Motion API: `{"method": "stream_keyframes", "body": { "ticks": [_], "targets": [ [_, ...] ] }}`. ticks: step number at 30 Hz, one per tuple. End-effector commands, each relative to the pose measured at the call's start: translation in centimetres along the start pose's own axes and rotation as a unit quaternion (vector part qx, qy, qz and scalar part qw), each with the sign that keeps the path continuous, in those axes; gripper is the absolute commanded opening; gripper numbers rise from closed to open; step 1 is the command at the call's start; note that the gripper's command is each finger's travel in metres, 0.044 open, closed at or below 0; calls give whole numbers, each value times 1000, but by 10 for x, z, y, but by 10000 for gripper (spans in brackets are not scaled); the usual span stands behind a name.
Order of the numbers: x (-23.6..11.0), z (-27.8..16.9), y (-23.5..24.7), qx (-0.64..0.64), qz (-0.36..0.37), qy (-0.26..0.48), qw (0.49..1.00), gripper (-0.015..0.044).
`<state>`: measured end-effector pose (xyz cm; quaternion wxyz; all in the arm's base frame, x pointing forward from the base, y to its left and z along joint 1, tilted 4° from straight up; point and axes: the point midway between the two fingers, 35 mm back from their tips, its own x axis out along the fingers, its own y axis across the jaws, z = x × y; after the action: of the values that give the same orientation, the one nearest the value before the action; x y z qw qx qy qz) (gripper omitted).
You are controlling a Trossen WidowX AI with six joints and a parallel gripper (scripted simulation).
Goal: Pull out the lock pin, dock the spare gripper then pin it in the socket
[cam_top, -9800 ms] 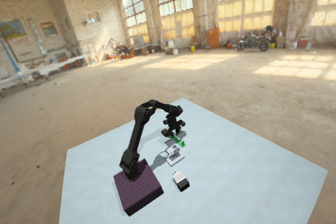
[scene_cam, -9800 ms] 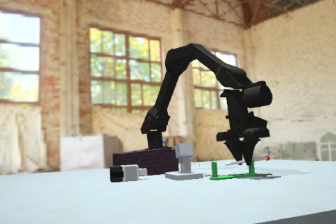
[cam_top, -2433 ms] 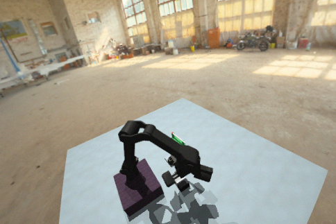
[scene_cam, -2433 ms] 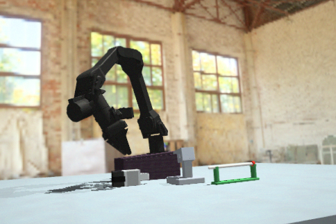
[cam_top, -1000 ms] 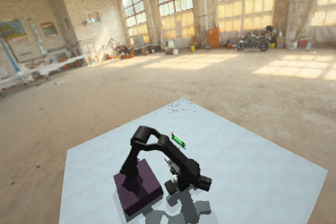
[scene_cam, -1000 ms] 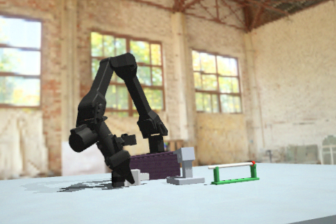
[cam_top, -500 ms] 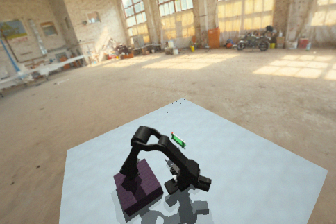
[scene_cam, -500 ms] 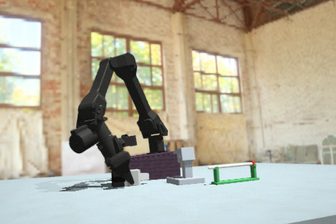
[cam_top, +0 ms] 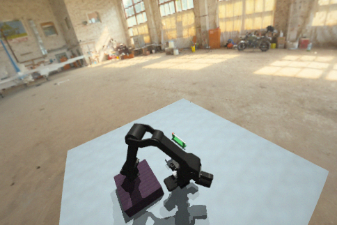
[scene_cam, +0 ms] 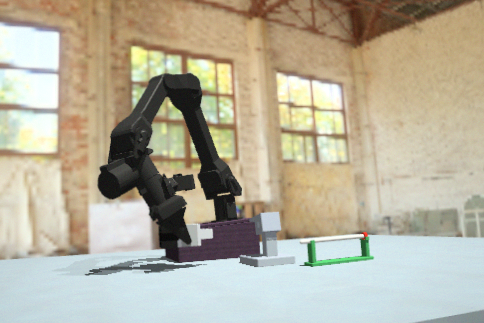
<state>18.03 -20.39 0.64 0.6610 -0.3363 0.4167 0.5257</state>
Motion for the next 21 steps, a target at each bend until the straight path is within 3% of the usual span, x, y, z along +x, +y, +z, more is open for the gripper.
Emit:
{"method": "stream_keyframes", "body": {
  "ticks": [1,11,21],
  "targets": [
    [-20,10,-3,-1,-4,3,1000,0],
    [-64,40,2,-1,-4,3,1000,0],
    [-59,37,3,-2,-1,4,1000,0]
  ]
}}
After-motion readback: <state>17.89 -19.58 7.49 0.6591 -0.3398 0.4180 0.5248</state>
